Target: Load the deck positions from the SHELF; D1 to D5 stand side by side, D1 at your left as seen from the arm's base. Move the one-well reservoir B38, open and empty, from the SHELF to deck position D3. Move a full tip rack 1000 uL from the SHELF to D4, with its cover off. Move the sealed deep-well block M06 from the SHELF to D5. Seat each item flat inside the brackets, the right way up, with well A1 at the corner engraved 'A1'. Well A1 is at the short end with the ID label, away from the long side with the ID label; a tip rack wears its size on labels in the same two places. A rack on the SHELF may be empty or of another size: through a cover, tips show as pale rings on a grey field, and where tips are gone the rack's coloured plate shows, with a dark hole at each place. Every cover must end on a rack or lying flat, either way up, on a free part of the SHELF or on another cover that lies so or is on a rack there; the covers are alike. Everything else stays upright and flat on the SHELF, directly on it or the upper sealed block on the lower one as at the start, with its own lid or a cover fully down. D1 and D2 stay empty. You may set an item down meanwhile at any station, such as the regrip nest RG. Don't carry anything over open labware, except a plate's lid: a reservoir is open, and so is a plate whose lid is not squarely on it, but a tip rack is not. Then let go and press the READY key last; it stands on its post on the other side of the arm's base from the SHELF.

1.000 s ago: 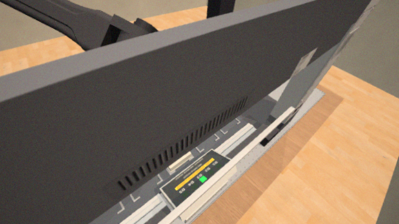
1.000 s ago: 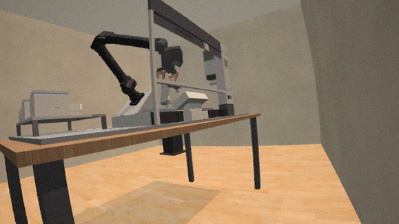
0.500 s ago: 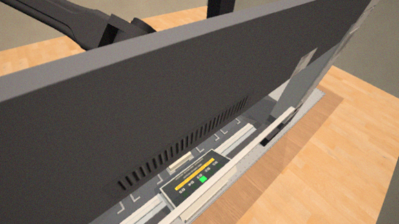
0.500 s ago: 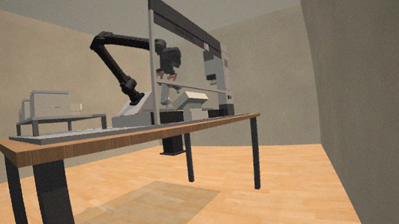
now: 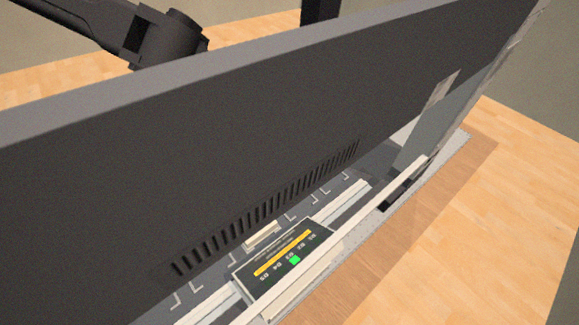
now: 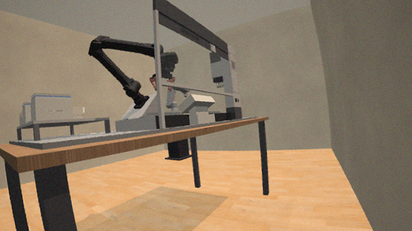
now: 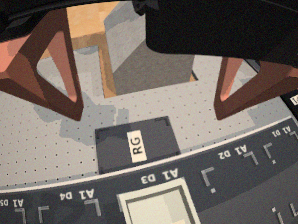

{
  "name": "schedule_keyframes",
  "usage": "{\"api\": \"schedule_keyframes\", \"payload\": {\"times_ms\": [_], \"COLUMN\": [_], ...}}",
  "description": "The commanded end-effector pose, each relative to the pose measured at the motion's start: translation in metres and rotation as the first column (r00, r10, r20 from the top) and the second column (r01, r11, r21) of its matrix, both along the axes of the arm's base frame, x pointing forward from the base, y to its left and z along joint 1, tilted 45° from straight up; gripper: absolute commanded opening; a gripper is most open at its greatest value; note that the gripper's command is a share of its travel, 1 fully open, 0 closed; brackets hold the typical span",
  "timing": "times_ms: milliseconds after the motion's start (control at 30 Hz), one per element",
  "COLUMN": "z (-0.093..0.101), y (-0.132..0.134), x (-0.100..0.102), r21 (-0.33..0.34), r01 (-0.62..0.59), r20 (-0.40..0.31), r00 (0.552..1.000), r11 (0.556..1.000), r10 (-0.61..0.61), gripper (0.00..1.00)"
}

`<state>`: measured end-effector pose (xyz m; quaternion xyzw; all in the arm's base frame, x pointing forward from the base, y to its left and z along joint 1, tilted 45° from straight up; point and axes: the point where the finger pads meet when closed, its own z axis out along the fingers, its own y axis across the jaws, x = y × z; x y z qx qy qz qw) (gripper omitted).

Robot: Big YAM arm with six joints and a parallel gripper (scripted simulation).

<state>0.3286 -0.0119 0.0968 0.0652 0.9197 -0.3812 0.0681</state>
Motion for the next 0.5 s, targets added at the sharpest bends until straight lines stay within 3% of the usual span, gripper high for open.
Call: {"api": "schedule_keyframes", "payload": {"times_ms": [0, 33, 133, 467], "z": [0.007, 0.013, 0.008, 0.009], "y": [0.008, 0.011, 0.01, 0.01], "x": [-0.002, 0.011, 0.01, 0.01], "r21": [0.02, 0.033, 0.03, 0.075], "r01": [0.059, 0.078, 0.093, 0.225], "r20": [0.1, 0.135, 0.136, 0.271], "r00": [0.993, 0.988, 0.986, 0.933], "r11": [0.998, 0.996, 0.995, 0.971], "r10": [-0.061, -0.082, -0.097, -0.237], "gripper": [1.0, 1.0, 1.0, 1.0]}}
